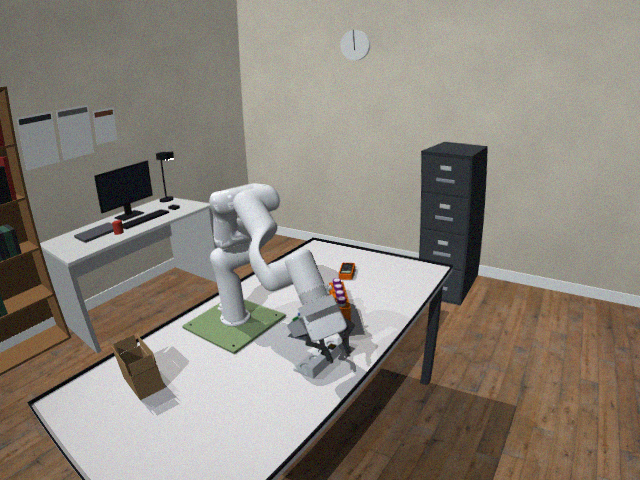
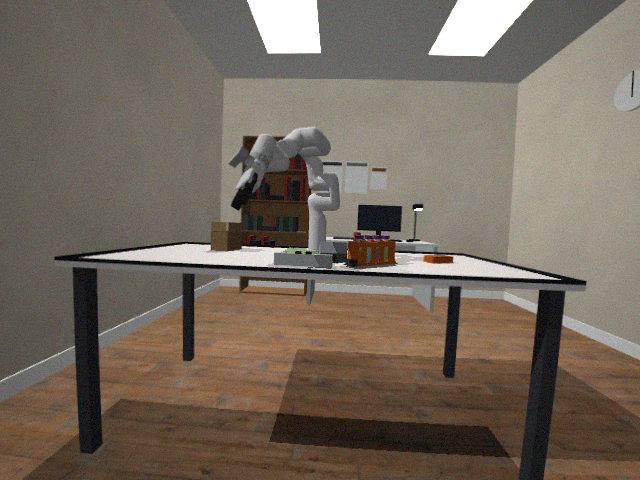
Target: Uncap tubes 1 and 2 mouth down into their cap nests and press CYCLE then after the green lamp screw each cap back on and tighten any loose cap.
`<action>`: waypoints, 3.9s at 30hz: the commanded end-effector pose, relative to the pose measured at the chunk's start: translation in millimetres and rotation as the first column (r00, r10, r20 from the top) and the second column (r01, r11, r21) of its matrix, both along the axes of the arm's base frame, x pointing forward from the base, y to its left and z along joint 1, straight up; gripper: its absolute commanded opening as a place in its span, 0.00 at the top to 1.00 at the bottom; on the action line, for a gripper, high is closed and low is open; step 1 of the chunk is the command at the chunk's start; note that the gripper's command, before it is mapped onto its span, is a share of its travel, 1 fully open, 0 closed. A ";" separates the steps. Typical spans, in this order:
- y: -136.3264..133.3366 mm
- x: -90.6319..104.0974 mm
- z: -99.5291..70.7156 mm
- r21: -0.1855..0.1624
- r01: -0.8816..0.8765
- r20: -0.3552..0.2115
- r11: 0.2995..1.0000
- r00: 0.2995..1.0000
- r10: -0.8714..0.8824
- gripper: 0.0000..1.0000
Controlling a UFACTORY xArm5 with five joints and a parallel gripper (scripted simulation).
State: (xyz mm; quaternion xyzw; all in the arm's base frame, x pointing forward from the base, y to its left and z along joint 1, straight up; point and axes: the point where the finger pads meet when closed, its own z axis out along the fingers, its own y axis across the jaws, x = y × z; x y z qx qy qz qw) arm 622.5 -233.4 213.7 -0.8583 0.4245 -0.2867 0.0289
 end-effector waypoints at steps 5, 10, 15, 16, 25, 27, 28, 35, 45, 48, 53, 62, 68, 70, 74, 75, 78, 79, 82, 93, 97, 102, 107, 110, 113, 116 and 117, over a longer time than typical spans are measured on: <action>30.4 -12.3 7.7 -0.005 -0.077 -0.054 0.997 0.996 0.077 0.54; 47.9 -21.6 10.1 -0.006 -0.162 -0.119 0.987 0.980 0.160 0.54; 58.7 -27.4 11.5 -0.006 -0.162 -0.119 0.987 0.980 0.160 0.54; 58.7 -27.4 11.5 -0.006 -0.162 -0.119 0.987 0.980 0.160 0.54; 86.1 -45.0 15.2 -0.001 -0.248 -0.182 0.969 0.953 0.243 0.54; 86.1 -45.0 15.2 -0.001 -0.248 -0.182 0.969 0.953 0.243 0.54; 90.0 -48.0 15.8 0.002 -0.274 -0.201 0.962 0.942 0.269 0.54; 112.1 -64.8 18.8 0.010 -0.332 -0.243 0.943 0.914 0.324 0.54; 136.8 -86.7 22.2 0.027 -0.414 -0.300 0.910 0.865 0.403 0.54; 140.2 -90.3 22.7 0.033 -0.439 -0.317 0.898 0.848 0.426 0.54; 154.1 -104.6 24.7 0.050 -0.492 -0.353 0.869 0.805 0.476 0.54; 172.6 -125.9 27.4 0.078 -0.566 -0.402 0.821 0.736 0.545 0.54; 181.1 -136.2 28.7 0.078 -0.566 -0.402 0.821 0.736 0.545 0.54; 184.0 -140.3 29.1 0.087 -0.587 -0.416 0.805 0.713 0.565 0.54; 192.7 -152.4 30.5 0.111 -0.633 -0.446 0.766 0.657 0.608 0.54; 195.6 -156.5 31.0 0.111 -0.633 -0.446 0.766 0.657 0.608 0.54; 200.6 -163.4 31.8 0.111 -0.633 -0.446 0.766 0.657 0.608 0.54; 200.6 -163.4 31.8 0.111 -0.633 -0.446 0.766 0.657 0.608 0.54; 205.8 -171.9 32.7 0.133 -0.671 -0.469 0.729 0.605 0.643 0.54; 237.6 -198.7 20.6 0.148 -0.728 -0.485 0.669 0.536 0.691 0.54; 253.3 -204.1 9.3 0.148 -0.754 -0.486 0.640 0.508 0.711 0.54; 273.6 -211.1 -5.4 0.148 -0.786 -0.488 0.600 0.470 0.736 0.54; 290.6 -217.0 -17.7 0.148 -0.811 -0.489 0.565 0.437 0.755 0.54; 302.5 -221.1 -26.3 0.148 -0.828 -0.490 0.541 0.413 0.767 0.54; 314.5 -225.2 -35.0 0.148 -0.844 -0.491 0.515 0.389 0.779 0.54; 326.4 -229.3 -43.5 0.148 -0.859 -0.492 0.489 0.365 0.790 0.54; 330.3 -230.7 -46.4 0.148 -0.864 -0.492 0.481 0.357 0.794 0.54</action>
